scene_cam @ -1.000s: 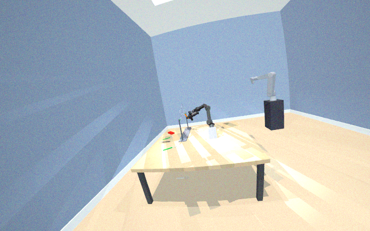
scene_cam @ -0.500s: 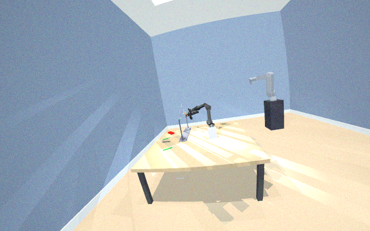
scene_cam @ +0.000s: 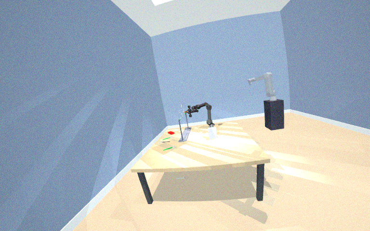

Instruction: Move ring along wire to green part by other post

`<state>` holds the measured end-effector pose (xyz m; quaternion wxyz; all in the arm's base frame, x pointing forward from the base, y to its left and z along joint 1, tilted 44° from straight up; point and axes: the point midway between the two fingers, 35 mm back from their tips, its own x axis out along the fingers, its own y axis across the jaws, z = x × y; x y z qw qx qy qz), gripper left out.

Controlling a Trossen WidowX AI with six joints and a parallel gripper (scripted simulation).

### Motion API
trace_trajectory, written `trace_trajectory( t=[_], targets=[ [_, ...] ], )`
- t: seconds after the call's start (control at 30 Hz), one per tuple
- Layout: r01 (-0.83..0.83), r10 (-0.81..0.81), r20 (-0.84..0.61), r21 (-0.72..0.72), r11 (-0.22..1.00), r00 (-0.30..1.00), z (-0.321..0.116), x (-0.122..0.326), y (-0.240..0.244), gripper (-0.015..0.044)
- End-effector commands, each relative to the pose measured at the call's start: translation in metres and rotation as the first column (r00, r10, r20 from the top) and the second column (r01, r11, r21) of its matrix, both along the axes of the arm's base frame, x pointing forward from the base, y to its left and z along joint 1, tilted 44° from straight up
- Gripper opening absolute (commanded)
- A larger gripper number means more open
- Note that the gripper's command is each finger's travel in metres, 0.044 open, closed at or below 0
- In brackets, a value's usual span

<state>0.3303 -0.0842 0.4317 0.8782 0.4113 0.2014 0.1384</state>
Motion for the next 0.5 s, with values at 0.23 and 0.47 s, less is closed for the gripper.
trace_trajectory(
  t=[0.23,0.47],
  targets=[
    [0.001,-0.002,0.004,0.205,0.979,1.000,0.026,0.000,0.019,-0.0150],
    [0.043,-0.053,0.023,0.322,0.946,0.998,0.044,0.005,0.029,-0.0150]
  ],
)
